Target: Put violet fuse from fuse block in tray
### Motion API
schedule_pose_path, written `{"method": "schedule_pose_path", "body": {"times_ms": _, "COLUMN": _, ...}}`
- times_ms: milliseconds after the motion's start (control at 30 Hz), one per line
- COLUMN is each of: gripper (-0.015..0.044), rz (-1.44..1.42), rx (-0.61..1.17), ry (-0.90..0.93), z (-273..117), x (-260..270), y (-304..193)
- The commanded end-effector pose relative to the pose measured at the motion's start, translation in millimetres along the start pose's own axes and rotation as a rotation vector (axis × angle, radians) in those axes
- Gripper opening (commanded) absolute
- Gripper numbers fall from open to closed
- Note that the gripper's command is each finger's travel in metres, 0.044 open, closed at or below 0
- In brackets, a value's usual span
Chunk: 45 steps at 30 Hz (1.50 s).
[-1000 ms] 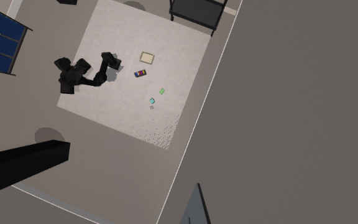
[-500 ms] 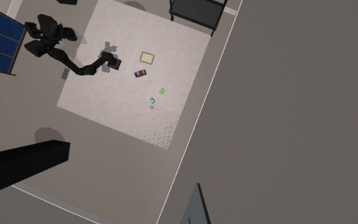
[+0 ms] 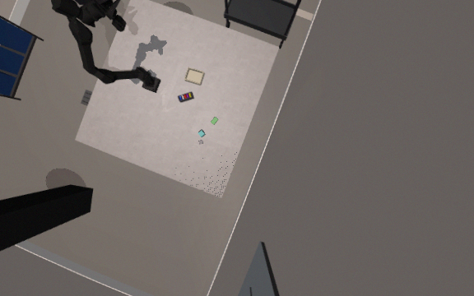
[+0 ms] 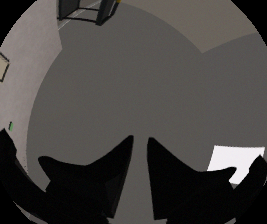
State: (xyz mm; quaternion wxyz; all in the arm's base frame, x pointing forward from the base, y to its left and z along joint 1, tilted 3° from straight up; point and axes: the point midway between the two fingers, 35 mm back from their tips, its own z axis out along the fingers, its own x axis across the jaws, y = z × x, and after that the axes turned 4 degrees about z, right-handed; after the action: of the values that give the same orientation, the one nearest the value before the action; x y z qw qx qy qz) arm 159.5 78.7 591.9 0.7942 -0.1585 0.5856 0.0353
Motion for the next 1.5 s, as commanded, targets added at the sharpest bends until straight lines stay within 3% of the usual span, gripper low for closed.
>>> {"method": "schedule_pose_path", "body": {"times_ms": 0, "gripper": 0.0069, "rz": -0.135, "rx": 0.017, "ry": 0.12, "z": 29, "x": 37, "y": 18}}
{"method": "schedule_pose_path", "body": {"times_ms": 200, "gripper": 0.0069, "rz": -0.273, "rx": 0.009, "ry": 0.291, "z": 65, "x": 94, "y": 34}}
{"method": "schedule_pose_path", "body": {"times_ms": 400, "gripper": 0.0069, "rz": -0.412, "rx": -0.042, "ry": 0.574, "z": 100, "x": 194, "y": 36}}
{"method": "schedule_pose_path", "body": {"times_ms": 633, "gripper": 0.0069, "rz": -0.448, "rx": -0.105, "ry": 0.906, "z": 110, "x": 305, "y": 14}}
{"method": "schedule_pose_path", "body": {"times_ms": 867, "gripper": 0.0069, "rz": -0.347, "rx": -0.18, "ry": 1.277, "z": 80, "x": 418, "y": -24}}
{"method": "schedule_pose_path", "body": {"times_ms": 1133, "gripper": 0.0069, "rz": -0.048, "rx": -0.261, "ry": 1.652, "z": 4, "x": 517, "y": -59}}
{"method": "schedule_pose_path", "body": {"times_ms": 1267, "gripper": 0.0069, "rz": 0.125, "rx": -0.289, "ry": 1.773, "z": -33, "x": 545, "y": -66}}
{"method": "schedule_pose_path", "body": {"times_ms": 1467, "gripper": 0.0069, "rz": 0.134, "rx": -0.291, "ry": 1.778, "z": -35, "x": 547, "y": -66}}
